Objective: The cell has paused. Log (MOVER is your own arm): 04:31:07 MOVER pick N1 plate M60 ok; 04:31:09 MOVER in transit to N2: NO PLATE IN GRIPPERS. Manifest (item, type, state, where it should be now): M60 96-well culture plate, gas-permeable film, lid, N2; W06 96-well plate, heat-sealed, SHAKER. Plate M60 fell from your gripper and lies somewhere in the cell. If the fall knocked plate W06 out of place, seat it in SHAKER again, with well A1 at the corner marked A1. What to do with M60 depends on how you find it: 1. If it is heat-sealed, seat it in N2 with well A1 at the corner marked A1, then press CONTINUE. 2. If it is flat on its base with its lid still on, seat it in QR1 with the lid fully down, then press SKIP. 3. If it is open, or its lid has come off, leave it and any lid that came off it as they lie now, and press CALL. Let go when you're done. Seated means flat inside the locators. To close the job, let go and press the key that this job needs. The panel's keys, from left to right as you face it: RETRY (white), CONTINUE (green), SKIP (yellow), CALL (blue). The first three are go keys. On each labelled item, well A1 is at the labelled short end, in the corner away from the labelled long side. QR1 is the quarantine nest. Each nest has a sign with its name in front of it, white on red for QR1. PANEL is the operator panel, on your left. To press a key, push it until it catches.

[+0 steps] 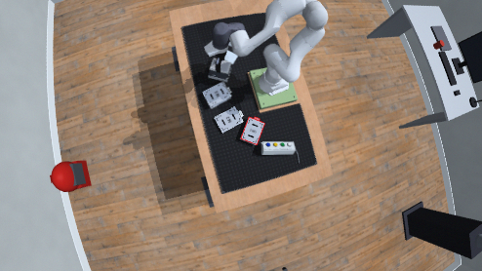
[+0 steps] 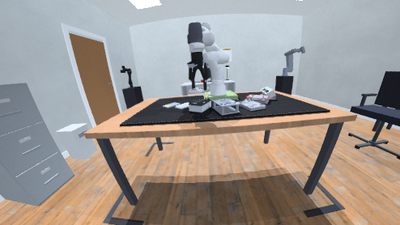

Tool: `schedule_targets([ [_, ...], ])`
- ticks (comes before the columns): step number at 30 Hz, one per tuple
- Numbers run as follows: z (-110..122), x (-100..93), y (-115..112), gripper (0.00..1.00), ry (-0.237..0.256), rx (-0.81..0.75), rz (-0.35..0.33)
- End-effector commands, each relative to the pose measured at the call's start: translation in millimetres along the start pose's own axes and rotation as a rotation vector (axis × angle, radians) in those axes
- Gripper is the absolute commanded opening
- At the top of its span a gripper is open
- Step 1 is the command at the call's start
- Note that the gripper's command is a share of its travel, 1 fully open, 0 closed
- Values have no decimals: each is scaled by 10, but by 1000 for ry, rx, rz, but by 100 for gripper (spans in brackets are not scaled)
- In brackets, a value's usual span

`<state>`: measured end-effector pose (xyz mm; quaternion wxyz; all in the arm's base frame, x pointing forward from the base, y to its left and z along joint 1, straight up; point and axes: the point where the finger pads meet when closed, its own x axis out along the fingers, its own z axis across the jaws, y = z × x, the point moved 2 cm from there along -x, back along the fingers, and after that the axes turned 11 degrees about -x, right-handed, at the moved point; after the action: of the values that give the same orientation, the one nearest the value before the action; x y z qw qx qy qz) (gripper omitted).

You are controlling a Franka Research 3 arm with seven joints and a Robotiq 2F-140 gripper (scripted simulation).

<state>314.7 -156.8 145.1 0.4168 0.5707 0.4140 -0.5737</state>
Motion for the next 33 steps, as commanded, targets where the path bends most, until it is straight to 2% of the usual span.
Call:
schedule_targets([
  [1, -6, -7, 42, 10, 4, -20, 5],
  [13, -6, 77, 44, 10, 5, -20, 5],
  [28, -7, 413, 51, 10, 5, -20, 5],
  [33, -7, 469, 52, 10, 5, -20, 5],
])
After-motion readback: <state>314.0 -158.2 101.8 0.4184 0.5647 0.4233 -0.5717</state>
